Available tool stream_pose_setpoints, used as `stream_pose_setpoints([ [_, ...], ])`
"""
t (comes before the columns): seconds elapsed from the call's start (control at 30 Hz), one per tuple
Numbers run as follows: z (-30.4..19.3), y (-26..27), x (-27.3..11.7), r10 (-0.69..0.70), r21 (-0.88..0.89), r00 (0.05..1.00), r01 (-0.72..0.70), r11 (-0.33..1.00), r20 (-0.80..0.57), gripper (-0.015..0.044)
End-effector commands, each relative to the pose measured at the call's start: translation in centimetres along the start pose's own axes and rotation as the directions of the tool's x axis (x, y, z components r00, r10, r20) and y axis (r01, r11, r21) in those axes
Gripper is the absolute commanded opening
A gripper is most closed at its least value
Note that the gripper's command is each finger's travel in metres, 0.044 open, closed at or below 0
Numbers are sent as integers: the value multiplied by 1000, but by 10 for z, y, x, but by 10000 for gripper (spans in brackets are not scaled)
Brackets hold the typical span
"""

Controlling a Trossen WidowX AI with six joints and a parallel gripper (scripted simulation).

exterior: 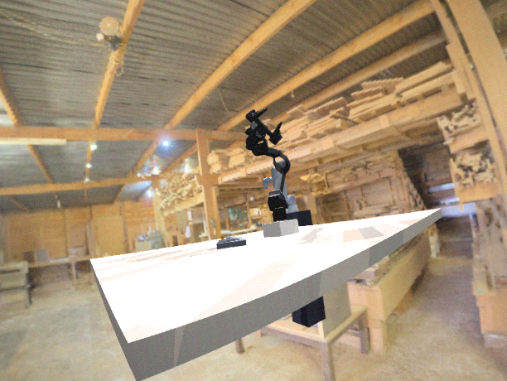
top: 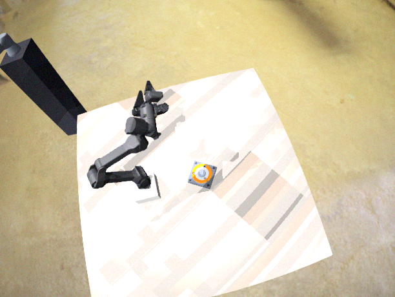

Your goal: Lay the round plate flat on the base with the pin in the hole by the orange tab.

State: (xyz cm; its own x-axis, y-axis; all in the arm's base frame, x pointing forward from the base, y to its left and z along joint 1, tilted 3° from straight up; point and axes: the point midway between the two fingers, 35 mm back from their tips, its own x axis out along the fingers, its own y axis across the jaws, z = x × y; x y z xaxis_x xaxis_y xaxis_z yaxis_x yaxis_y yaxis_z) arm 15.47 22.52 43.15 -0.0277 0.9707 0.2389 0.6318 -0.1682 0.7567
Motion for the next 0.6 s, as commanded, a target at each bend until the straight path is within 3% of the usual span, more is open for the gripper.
stream_pose_setpoints([
  [0.0,3,1,0,5,-7,1000,-5,1000,10,374],
  [0.2,106,26,-18,110,-230,933,-31,973,342,216],
  [0.27,122,28,-24,116,-259,912,-11,966,393,164],
  [0.47,202,25,-65,95,-350,747,192,917,658,6],
  [0.57,224,21,-80,71,-348,686,274,897,724,0],
])
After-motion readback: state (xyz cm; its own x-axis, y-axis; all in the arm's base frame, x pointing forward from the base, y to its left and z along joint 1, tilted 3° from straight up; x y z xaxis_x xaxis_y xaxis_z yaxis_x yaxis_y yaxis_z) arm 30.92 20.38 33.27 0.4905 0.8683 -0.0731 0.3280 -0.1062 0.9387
